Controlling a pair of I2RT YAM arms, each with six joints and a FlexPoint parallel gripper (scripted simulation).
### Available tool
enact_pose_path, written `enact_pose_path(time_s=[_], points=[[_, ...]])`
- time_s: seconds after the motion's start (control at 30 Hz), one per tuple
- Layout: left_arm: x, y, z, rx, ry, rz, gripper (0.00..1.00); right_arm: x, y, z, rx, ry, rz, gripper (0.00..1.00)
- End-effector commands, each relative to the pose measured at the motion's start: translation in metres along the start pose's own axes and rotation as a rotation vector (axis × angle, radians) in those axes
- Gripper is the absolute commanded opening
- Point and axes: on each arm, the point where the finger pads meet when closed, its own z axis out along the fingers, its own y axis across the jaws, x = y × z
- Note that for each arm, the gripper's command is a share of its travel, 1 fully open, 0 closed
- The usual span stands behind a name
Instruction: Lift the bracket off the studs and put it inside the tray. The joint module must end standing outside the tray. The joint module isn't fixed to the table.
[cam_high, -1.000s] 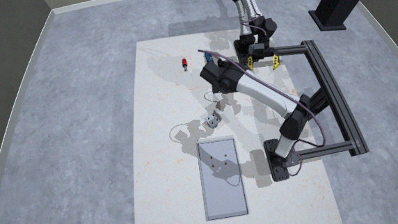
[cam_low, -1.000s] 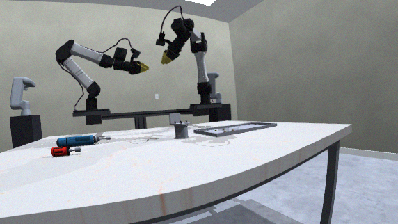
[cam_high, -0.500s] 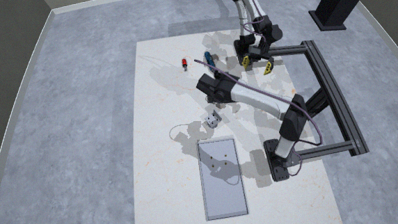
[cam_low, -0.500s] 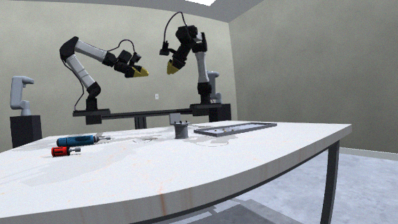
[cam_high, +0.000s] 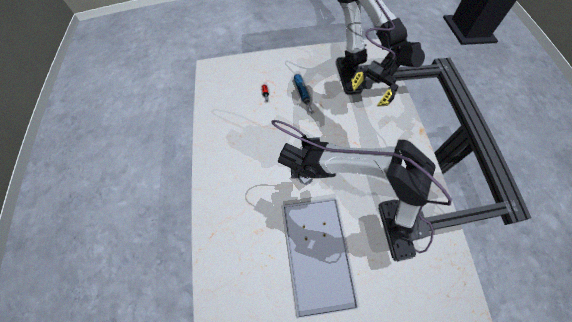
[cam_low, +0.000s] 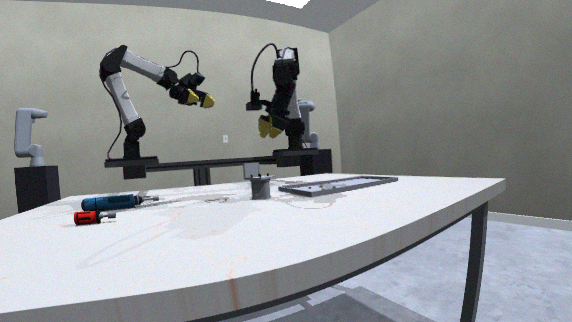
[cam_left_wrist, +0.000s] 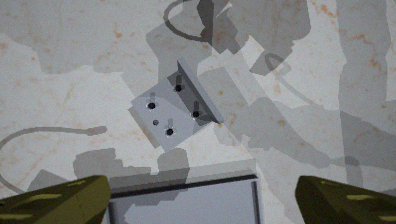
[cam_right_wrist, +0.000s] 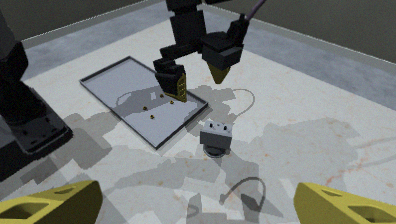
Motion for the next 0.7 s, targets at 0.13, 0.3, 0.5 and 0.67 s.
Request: enact_pose_path(time_s=[0.13,0.3,0.5,0.67], points=[[0.003,0.021,0.011,-0.09,0.046,-0.087,1.0,-0.014,-0.001,-0.005,0.04,-0.016,0.037,1.0],[0.004,0.016,0.031,-0.099,0.191,-0.331,0.67,-0.016,-0.002,-0.006,0.037,-0.018,0.045,1.0],[-0.01,0.008,0.056,-0.162,0.314,-0.504,0.3,-0.016,-0.002,-0.006,0.037,-0.018,0.045,1.0],[-0.016,0.004,0.065,-0.19,0.348,-0.548,0.3,-0.016,-0.002,-0.006,0.037,-0.018,0.045,1.0]])
